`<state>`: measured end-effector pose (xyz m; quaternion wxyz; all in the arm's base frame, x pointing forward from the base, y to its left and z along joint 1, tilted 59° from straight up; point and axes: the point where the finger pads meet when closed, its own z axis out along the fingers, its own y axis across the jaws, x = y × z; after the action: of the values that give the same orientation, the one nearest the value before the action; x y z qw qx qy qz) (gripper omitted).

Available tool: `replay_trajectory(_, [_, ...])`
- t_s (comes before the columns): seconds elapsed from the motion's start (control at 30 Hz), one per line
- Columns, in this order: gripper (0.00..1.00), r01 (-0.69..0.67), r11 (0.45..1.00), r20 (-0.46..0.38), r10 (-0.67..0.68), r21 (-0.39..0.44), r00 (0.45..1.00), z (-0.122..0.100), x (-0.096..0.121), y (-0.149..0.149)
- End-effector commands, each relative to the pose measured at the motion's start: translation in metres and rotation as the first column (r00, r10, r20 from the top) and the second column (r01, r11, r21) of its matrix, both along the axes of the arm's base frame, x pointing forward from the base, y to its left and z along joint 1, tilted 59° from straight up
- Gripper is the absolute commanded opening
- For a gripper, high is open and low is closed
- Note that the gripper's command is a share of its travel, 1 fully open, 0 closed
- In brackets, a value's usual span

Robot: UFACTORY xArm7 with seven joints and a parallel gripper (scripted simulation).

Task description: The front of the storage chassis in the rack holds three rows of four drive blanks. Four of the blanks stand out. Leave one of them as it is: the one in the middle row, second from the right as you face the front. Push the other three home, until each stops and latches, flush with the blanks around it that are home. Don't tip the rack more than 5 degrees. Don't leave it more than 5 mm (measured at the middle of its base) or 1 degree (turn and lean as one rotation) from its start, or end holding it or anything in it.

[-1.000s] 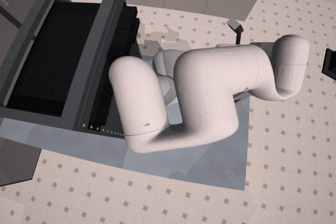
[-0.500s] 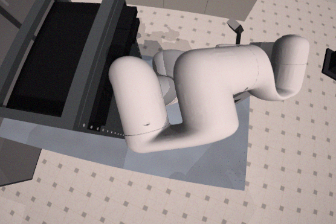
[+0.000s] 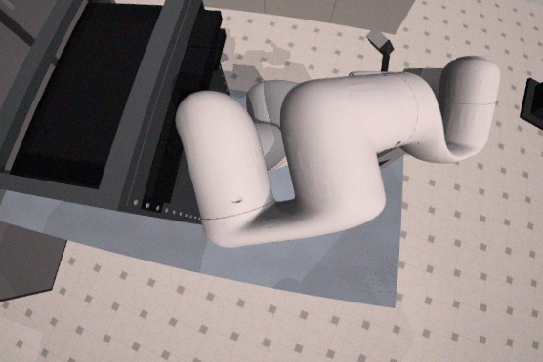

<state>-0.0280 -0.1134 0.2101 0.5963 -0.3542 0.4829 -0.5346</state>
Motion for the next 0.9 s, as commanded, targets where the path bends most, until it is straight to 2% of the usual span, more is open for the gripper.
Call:
replay_trajectory(0.0, [0.0,0.0,1.0,-0.002,0.0,-0.001,1.0,-0.004,-0.004,0.0])
replay_trajectory(0.1, [0.0,0.0,1.0,-0.002,0.0,-0.001,1.0,-0.008,-0.008,0.001])
replay_trajectory(0.23, [0.0,0.0,1.0,-0.002,0.0,-0.001,1.0,-0.039,-0.033,0.008])
replay_trajectory(0.47, [0.0,0.0,1.0,-0.002,0.0,-0.001,1.0,-0.07,-0.059,0.014])
replay_trajectory(0.7, [0.0,0.0,1.0,0.001,0.0,0.002,1.0,-0.071,-0.059,0.015])
replay_trajectory(0.87, [0.0,0.009,0.999,0.049,-0.011,0.038,0.999,-0.071,-0.048,0.012])
